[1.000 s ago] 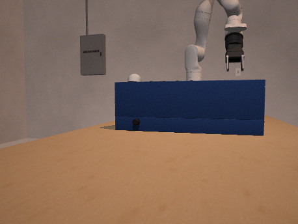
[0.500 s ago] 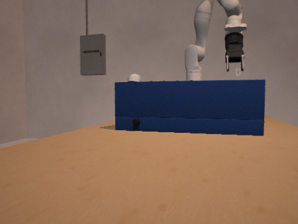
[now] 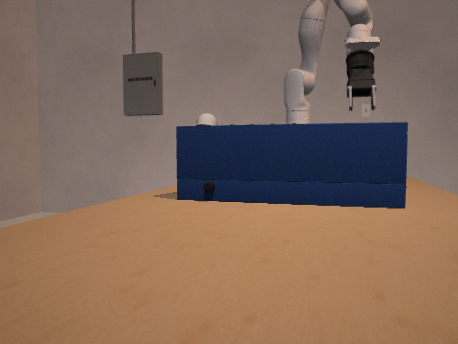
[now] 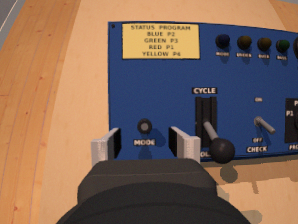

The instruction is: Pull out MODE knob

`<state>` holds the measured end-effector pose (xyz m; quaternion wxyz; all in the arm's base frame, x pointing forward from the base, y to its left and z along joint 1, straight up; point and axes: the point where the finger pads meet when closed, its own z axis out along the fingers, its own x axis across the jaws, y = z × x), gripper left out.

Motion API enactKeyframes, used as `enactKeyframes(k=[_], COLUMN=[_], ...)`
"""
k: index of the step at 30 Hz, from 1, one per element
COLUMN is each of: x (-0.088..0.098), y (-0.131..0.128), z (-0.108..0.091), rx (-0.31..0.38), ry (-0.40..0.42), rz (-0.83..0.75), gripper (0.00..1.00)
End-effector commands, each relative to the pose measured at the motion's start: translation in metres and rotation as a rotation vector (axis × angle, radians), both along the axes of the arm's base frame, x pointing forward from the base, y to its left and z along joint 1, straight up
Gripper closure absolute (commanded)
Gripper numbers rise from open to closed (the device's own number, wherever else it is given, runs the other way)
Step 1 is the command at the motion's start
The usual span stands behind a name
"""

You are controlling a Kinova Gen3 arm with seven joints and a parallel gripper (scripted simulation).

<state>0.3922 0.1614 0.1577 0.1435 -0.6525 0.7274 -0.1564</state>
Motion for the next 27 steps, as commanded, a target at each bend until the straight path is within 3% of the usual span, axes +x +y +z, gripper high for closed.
enactKeyframes(k=[1, 10, 25, 27], x=[0.002, 0.008, 0.032, 0.032], y=[-0.002, -0.002, -0.004, -0.004], z=[-0.004, -0.018, -0.071, -0.071], rx=[-0.003, -0.003, -0.003, -0.003], ry=[0.002, 0.002, 0.002, 0.002], rz=[-0.004, -0.004, -0.004, -0.004], gripper=[0.0, 0.0, 0.0, 0.0])
